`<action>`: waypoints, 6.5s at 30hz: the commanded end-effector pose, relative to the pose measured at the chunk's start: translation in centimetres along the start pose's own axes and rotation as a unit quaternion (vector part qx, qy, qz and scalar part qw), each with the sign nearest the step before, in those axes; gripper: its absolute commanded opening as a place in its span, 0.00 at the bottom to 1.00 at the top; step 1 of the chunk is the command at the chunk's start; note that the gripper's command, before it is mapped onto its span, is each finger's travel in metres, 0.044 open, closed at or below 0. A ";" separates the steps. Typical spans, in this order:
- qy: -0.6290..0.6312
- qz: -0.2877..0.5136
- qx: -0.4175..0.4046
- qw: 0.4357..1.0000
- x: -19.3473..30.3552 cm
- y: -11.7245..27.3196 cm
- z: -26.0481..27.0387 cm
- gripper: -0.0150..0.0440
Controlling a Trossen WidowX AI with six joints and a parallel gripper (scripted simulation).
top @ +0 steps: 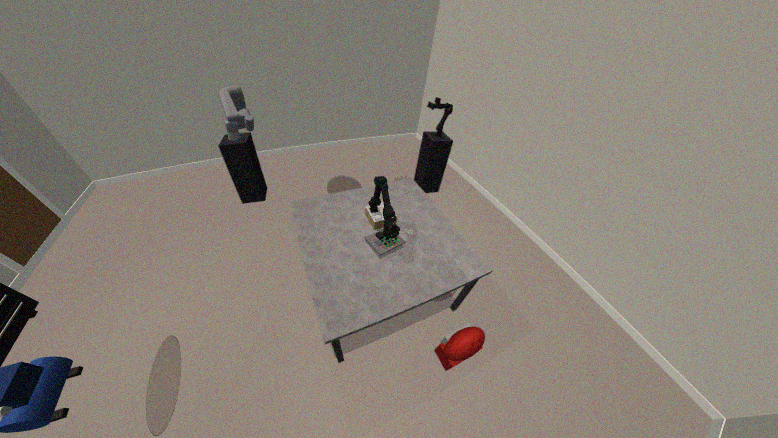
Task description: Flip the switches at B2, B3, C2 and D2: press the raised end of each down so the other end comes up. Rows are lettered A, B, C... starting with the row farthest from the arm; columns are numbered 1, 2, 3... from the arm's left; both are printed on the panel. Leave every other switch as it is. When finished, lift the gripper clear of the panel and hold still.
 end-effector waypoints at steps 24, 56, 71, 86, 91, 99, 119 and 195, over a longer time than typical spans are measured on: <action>-0.001 0.003 0.000 1.000 0.1 -0.5 0.0 0.25; 0.000 -0.007 0.001 1.000 2.4 6.0 2.1 0.25; -0.001 -0.020 0.004 1.000 5.5 2.2 4.7 0.25; -0.001 -0.020 0.004 1.000 5.5 0.7 4.7 0.25; -0.001 -0.020 0.004 1.000 5.5 -0.1 4.7 0.25; -0.001 -0.020 0.004 1.000 5.5 -0.2 4.7 0.25; -0.001 -0.020 0.004 1.000 5.5 -0.2 4.7 0.25; -0.001 -0.006 0.001 1.000 7.9 5.8 5.1 0.25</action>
Point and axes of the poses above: the point midway between the two fingers, 35 mm back from their tips, its own y axis back along the fingers, its own z axis across the jaws, x = y × z, the point moved 3 cm from there along y, back along the fingers, and after that the axes turned 12 degrees about y, right-handed, at the moved point
